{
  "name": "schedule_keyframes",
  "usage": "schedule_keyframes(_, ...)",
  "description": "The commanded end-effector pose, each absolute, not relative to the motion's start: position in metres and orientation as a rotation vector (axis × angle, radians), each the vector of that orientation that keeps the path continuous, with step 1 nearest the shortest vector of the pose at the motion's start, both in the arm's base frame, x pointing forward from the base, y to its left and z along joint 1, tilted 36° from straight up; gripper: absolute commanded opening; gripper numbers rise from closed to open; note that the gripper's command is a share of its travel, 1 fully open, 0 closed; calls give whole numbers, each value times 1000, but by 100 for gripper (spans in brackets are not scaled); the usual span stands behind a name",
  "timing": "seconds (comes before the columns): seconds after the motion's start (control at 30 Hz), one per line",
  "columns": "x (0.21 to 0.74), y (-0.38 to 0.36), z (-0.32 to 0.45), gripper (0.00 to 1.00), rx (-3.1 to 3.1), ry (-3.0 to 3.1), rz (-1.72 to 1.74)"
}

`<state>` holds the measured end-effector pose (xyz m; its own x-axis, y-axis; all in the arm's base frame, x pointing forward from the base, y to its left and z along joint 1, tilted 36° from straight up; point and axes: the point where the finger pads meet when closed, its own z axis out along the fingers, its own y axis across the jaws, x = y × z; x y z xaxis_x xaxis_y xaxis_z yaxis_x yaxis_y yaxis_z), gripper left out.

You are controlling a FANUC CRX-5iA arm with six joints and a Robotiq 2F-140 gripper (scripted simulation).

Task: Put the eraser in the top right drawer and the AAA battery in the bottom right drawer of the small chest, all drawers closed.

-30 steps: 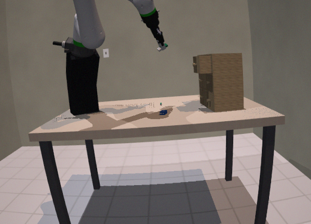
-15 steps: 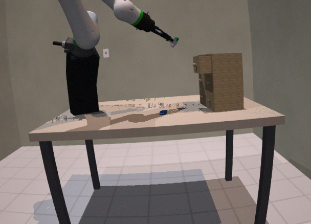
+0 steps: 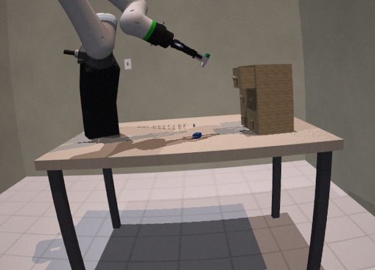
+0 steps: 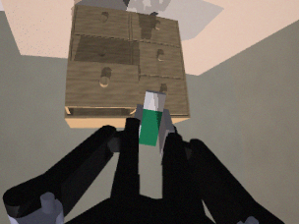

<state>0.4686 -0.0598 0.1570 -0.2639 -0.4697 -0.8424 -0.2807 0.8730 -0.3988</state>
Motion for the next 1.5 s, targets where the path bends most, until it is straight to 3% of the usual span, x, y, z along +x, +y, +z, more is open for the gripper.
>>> schedule_keyframes(0.0,466,-62,157,11,-402,1909,-477)
schedule_keyframes(0.73,476,-61,160,11,-341,1918,-581)
schedule_keyframes(1.47,533,-53,176,11,-341,1918,-581)
